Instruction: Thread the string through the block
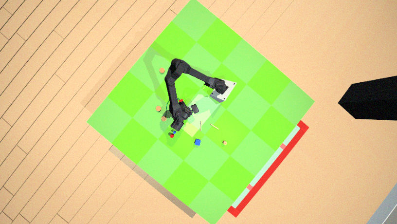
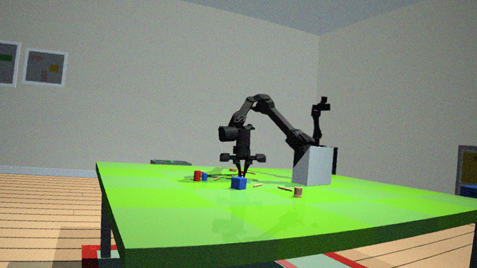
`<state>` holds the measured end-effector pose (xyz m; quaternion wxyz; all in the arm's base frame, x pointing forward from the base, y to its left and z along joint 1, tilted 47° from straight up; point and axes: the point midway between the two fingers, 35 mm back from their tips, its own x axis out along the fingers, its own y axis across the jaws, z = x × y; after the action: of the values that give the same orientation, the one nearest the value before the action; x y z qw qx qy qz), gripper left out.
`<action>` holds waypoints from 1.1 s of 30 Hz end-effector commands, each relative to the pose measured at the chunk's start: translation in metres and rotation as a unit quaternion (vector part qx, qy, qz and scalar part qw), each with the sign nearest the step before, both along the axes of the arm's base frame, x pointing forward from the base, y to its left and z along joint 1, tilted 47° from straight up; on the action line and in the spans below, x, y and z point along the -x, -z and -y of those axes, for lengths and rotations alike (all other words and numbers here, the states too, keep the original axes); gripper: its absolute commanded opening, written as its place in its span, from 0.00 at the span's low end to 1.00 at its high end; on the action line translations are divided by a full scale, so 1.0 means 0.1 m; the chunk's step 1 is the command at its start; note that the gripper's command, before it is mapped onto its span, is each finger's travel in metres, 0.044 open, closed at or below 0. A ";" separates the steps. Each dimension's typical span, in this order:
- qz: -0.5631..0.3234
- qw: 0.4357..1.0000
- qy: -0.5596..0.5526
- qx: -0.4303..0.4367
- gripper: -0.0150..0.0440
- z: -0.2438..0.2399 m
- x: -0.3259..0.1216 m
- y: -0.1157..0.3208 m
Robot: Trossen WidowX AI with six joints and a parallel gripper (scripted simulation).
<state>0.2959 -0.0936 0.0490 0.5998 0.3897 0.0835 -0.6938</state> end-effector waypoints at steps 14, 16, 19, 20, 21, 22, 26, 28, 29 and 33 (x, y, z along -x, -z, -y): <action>-0.006 1.000 -0.005 -0.001 0.25 -0.14 -0.09 0.12; -0.007 1.000 -0.007 -0.001 0.25 -0.15 -0.10 0.13; -0.010 1.000 -0.009 -0.001 0.25 -0.17 -0.11 0.15; -0.011 1.000 -0.010 0.000 0.25 -0.18 -0.11 0.16; -0.011 1.000 -0.010 0.000 0.25 -0.18 -0.11 0.16; -0.011 1.000 -0.010 0.000 0.25 -0.19 -0.11 0.16; -0.009 1.000 -0.012 0.001 0.25 -0.21 -0.11 0.17; -0.005 1.000 -0.018 0.005 0.25 -0.20 -0.13 0.23; -0.002 1.000 -0.021 0.007 0.25 -0.20 -0.13 0.26; 0.005 1.000 -0.028 0.012 0.25 -0.19 -0.14 0.33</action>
<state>0.3126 -0.0733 0.0227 0.6174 0.3913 0.0827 -0.6774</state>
